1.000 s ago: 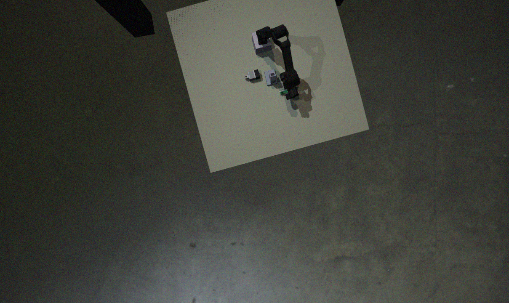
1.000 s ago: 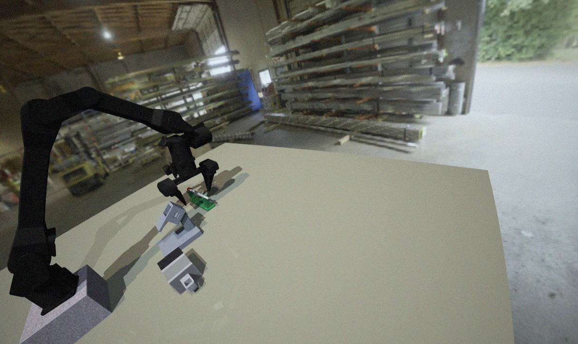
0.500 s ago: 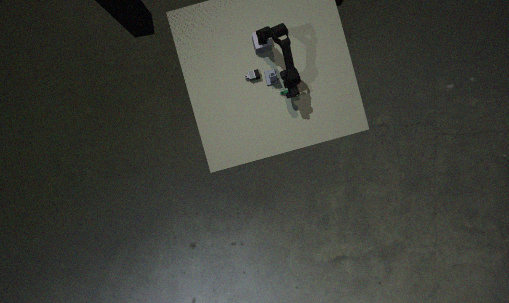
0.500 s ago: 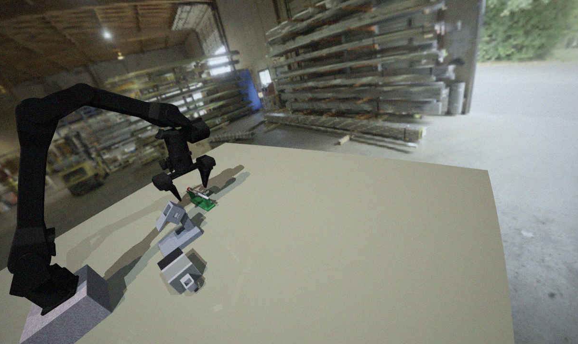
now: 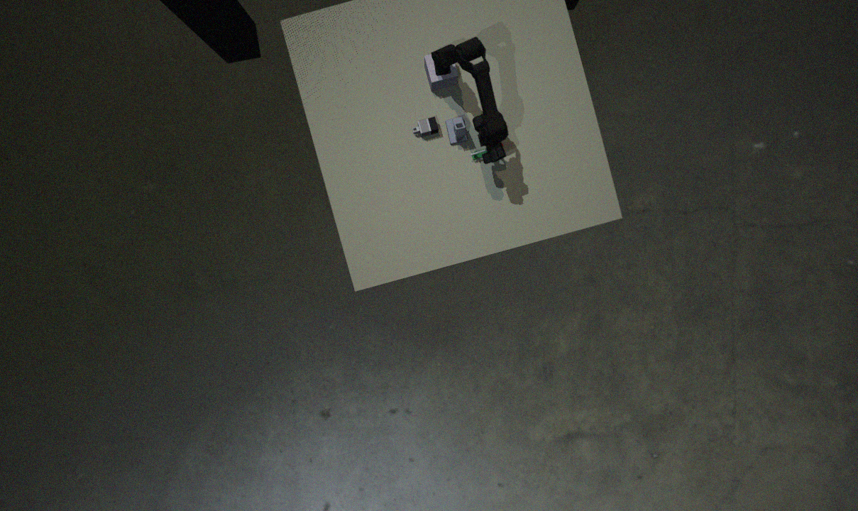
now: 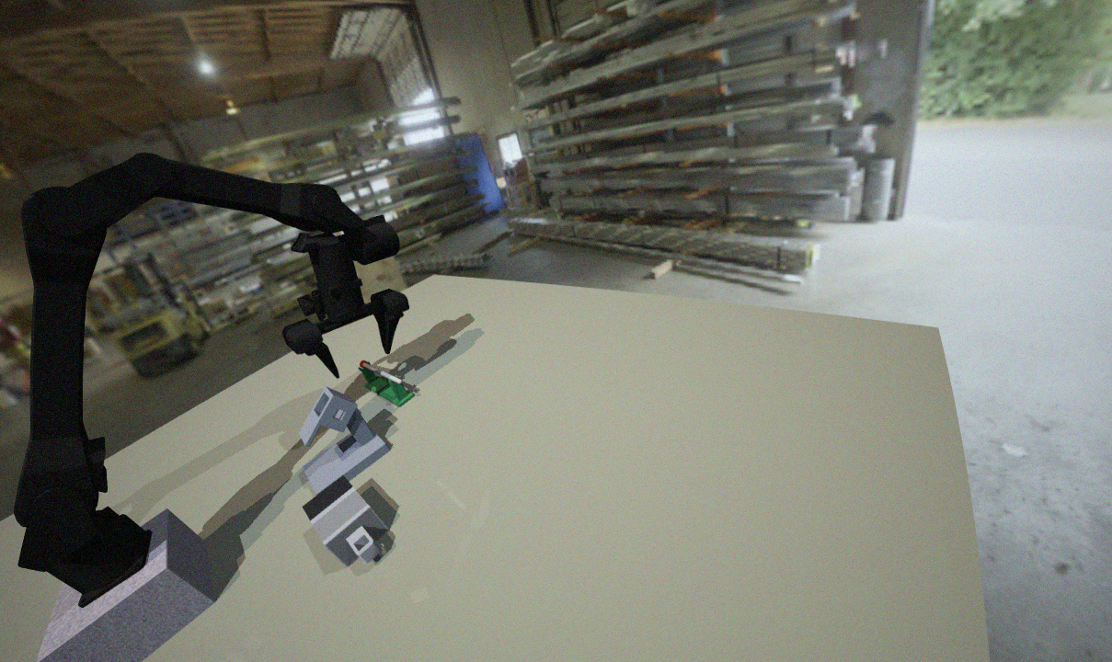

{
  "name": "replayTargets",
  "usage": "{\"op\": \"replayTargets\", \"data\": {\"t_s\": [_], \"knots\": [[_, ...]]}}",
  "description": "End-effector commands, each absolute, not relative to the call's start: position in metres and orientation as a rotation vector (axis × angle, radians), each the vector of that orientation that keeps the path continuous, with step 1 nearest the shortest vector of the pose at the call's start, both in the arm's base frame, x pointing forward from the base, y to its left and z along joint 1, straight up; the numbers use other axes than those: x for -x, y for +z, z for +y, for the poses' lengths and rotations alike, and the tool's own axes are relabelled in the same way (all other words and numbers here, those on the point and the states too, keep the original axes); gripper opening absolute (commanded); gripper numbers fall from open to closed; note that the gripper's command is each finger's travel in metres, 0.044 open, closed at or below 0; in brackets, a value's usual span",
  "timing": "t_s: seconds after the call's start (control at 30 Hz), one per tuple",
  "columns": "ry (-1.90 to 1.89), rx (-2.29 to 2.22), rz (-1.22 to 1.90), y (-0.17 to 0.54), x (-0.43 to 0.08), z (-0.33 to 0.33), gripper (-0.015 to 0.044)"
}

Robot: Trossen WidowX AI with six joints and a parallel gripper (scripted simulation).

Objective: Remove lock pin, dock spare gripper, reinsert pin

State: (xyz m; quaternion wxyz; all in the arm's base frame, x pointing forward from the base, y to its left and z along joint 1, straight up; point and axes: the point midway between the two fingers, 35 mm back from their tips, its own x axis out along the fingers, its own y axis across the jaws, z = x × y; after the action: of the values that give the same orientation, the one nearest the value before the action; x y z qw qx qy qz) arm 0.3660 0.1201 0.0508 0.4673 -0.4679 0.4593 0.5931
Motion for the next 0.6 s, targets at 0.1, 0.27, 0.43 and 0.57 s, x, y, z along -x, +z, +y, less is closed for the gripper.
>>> {"op": "replayTargets", "data": {"t_s": [0.1, 0.27, 0.43, 0.57], "knots": [[1.458, 1.146, 1.131, 0.066, -0.365, 0.12, 0.044], [1.463, 1.142, 1.138, 0.073, -0.364, 0.119, 0.044], [1.468, 1.139, 1.146, 0.082, -0.362, 0.119, 0.044], [1.471, 1.137, 1.15, 0.077, -0.362, 0.119, 0.044]]}}
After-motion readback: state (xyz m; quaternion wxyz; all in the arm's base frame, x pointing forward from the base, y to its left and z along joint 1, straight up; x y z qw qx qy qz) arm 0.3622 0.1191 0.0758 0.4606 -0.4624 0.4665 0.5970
